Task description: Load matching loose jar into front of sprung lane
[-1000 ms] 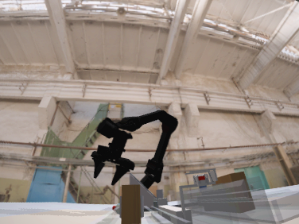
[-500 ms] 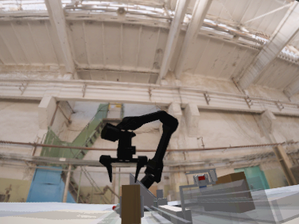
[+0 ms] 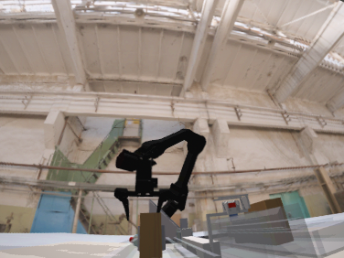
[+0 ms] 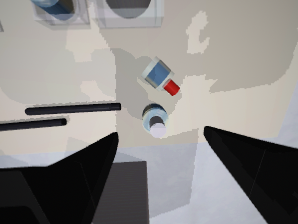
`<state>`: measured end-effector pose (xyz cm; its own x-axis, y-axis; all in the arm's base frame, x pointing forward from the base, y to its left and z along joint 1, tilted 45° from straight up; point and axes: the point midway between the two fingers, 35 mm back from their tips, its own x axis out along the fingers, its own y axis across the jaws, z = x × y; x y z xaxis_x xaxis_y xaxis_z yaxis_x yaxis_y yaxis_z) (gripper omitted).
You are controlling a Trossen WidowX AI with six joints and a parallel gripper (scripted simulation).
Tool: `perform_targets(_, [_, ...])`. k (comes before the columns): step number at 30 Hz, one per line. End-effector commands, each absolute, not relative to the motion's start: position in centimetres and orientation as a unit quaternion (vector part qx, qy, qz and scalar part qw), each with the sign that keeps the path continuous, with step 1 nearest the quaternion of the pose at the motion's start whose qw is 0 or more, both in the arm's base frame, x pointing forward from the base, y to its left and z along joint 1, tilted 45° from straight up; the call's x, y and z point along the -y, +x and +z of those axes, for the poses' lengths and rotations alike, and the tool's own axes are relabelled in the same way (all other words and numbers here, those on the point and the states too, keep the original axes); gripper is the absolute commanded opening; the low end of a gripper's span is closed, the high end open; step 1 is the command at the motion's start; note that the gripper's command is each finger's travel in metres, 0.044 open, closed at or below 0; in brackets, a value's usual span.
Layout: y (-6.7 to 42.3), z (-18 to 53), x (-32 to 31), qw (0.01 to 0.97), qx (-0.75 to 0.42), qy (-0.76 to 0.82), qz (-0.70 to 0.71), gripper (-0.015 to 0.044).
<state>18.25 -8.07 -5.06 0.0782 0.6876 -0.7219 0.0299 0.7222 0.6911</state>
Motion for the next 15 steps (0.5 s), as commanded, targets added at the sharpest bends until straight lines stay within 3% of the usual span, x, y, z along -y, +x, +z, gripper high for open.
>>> perform_targets(1, [18.2, -6.0, 6.9, 0.674, -0.635, 0.288, 0.244, 0.044])
perform_targets(15, [18.4, -7.2, 5.7, 0.674, -0.635, 0.288, 0.244, 0.044])
